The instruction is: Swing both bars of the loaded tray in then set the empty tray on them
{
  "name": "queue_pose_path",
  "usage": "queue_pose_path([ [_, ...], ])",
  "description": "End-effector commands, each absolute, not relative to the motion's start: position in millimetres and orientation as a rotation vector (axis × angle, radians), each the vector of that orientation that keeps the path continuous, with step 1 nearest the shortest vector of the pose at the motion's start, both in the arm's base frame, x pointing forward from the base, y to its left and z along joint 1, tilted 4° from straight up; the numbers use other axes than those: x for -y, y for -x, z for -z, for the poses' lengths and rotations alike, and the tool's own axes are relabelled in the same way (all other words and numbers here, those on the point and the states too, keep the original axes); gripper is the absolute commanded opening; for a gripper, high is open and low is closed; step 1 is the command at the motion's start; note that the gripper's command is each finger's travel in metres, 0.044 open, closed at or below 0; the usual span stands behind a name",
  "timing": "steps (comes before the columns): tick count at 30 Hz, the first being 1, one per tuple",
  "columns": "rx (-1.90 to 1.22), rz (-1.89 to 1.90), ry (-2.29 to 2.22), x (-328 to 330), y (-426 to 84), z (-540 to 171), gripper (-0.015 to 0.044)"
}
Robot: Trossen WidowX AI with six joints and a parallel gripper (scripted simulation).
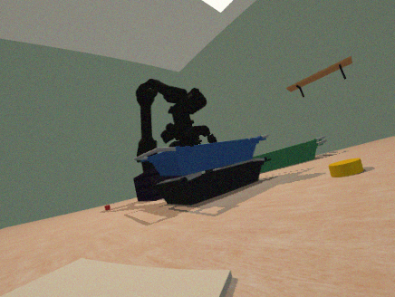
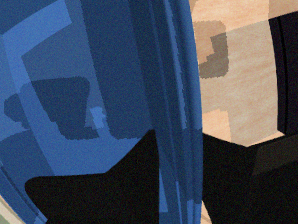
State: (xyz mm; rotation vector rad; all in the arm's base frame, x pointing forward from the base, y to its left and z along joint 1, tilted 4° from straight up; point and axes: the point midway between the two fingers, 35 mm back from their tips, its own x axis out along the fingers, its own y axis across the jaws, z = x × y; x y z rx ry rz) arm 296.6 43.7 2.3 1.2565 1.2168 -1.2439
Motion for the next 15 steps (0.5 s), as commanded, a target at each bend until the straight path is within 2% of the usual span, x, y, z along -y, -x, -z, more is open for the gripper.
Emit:
queue_pose_path([
  [1, -1.231, 1.26, -1.248, -44.2, -291.8, 2.6, 0.0],
  [15, -1.231, 1.26, -1.248, -44.6, -289.6, 11.9, 0.0],
])
